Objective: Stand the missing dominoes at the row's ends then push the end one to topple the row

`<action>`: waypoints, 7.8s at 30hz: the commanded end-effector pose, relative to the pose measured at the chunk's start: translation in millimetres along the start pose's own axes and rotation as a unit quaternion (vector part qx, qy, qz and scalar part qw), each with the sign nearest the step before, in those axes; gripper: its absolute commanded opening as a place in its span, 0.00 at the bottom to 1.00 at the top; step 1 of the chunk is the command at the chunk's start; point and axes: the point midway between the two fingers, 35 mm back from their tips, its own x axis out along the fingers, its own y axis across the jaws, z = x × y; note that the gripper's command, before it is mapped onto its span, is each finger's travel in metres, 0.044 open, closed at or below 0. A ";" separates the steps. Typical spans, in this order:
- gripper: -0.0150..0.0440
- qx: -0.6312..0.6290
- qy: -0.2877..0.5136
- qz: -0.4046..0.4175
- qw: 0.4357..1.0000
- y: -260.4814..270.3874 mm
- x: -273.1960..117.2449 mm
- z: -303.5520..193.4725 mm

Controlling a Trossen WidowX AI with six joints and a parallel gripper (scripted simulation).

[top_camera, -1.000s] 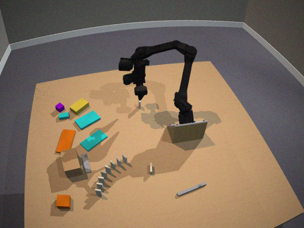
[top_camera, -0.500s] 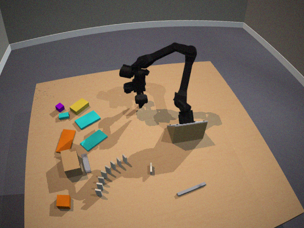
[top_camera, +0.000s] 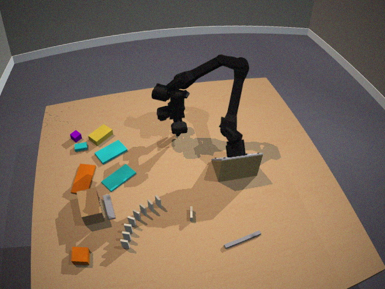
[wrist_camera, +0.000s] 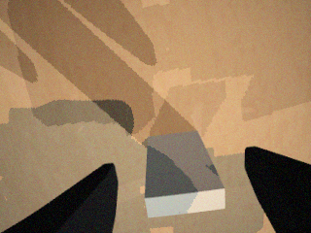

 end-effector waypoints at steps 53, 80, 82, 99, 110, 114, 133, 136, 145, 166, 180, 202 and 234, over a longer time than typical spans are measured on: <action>0.44 -0.227 -0.014 0.032 0.973 278.5 -150.9 100.1; 0.44 -0.252 -0.005 0.014 0.968 353.3 -68.2 93.7; 0.44 -0.252 -0.005 0.013 0.968 353.2 -57.7 93.4; 0.44 -0.251 -0.004 0.010 0.968 349.7 -9.3 87.3; 0.70 -0.251 -0.004 0.010 0.968 349.7 -9.3 87.3; 0.88 -0.251 -0.004 0.010 0.968 349.7 -9.3 87.3; 1.00 -0.249 -0.003 0.014 0.968 347.8 -140.8 86.5; 1.00 -0.280 -0.004 0.015 0.960 356.6 -136.4 81.4; 1.00 -0.645 -0.011 0.012 0.764 443.1 -70.5 8.0; 1.00 -0.651 -0.010 0.010 0.759 445.6 -1.1 6.3; 0.96 -0.651 -0.010 0.010 0.759 445.6 11.4 6.1; 0.29 -0.651 -0.010 0.010 0.759 445.6 11.4 6.1; 0.29 -0.113 -0.001 0.017 0.993 451.8 -145.0 -26.6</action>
